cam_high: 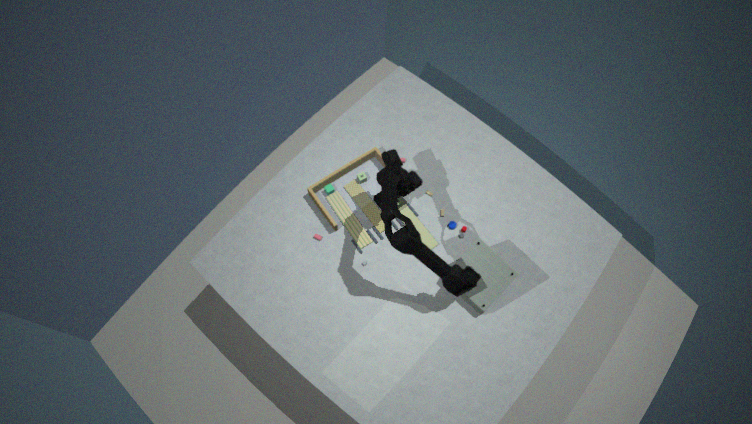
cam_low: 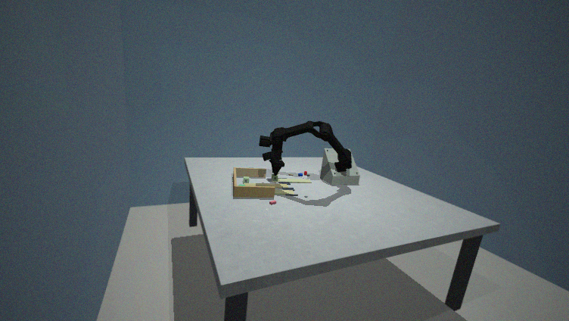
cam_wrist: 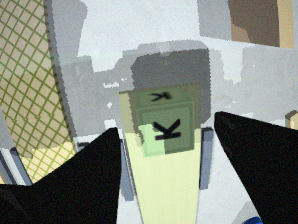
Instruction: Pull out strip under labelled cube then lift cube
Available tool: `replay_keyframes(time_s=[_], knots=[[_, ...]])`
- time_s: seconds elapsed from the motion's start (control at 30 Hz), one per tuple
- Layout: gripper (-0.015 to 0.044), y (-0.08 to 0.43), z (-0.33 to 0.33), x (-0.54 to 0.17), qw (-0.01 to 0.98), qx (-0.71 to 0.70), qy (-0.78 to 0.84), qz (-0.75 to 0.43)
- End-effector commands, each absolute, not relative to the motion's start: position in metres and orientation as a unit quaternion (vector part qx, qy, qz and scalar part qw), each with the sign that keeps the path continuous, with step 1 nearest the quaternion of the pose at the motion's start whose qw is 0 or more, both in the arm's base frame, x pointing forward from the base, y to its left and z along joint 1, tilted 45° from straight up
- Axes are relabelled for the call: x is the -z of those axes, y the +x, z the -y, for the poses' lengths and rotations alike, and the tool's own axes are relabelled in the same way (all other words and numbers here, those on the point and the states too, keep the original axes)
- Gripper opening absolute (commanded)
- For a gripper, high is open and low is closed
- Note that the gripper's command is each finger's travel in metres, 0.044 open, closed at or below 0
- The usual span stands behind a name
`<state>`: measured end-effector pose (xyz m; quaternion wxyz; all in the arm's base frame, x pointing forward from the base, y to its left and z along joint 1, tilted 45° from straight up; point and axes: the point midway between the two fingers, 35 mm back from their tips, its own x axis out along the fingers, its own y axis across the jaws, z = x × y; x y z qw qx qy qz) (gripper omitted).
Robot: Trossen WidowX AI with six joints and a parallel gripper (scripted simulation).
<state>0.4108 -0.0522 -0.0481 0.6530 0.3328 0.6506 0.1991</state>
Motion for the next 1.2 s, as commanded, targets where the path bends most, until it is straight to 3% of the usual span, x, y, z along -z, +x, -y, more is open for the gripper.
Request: replay_keyframes(time_s=[0.0, 0.57, 0.7, 0.9, 1.03, 1.17], knots=[[0.0250, 0.409, 0.046, 0.055, 0.649, -0.200, 0.336, -0.653], [0.0250, 0.409, 0.031, 0.069, 0.649, -0.200, 0.337, -0.653], [0.0145, 0.411, 0.033, 0.067, 0.651, -0.201, 0.334, -0.652], [0.0105, 0.411, 0.033, 0.067, 0.651, -0.201, 0.334, -0.652], [0.0000, 0.408, 0.034, 0.065, 0.651, -0.200, 0.334, -0.652], [0.0000, 0.393, 0.041, 0.056, 0.650, -0.200, 0.334, -0.653]])
